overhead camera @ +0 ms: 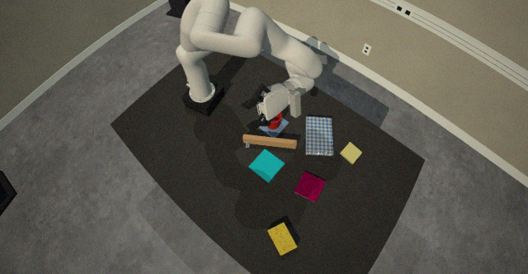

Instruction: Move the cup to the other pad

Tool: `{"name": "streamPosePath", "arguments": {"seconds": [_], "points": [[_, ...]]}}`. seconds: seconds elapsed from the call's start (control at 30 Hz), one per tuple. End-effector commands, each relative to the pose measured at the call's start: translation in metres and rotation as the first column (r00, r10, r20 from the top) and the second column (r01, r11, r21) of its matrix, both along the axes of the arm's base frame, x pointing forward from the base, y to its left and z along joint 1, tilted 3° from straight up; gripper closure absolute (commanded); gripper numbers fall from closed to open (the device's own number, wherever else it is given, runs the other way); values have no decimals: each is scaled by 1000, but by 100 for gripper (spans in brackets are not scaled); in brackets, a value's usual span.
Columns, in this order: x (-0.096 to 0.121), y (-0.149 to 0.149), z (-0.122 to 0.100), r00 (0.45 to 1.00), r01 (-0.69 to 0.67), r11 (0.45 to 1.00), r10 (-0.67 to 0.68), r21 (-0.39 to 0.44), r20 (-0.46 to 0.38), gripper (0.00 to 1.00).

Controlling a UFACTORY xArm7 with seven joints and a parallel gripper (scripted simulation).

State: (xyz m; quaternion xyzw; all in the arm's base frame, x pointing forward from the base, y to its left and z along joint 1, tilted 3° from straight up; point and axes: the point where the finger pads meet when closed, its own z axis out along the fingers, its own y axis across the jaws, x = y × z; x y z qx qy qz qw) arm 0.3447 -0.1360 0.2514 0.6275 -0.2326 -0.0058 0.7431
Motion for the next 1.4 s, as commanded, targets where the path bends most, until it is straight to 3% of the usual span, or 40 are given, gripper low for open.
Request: {"name": "streamPosePath", "arguments": {"seconds": [0.0,0.13,0.23,0.3,0.33,0.43,0.5,0.6,0.67,0.7,0.87,0.9,0.97,1.0,1.07,1.1,1.17,1.2,1.37], "points": [[0,0,1,1000,1,1000,-1,2,5,100],[1,7,-7,999,14,998,-17,62,48,100],[2,22,-23,990,32,983,-57,182,130,100],[3,35,-37,975,40,956,-101,290,199,100],[3,35,-37,975,40,956,-101,290,199,100],[4,49,-52,951,37,914,-157,404,267,100],[4,49,-52,951,37,914,-157,404,267,100],[5,64,-68,919,23,857,-221,514,327,100],[5,64,-68,919,23,857,-221,514,327,100],[6,72,-76,900,12,824,-256,566,354,100],[6,79,-84,881,-2,789,-290,614,375,100],[7,86,-91,859,-18,752,-325,658,395,100],[7,86,-91,859,-18,752,-325,658,395,100],[7,93,-99,839,-35,714,-360,699,409,100],[7,93,-99,839,-35,714,-360,699,409,100],[8,100,-106,815,-56,675,-395,736,424,100],[8,100,-106,815,-56,675,-395,736,424,100],[8,106,-113,794,-76,633,-429,770,431,100],[9,113,-120,769,-99,594,-463,798,440,100]]}}
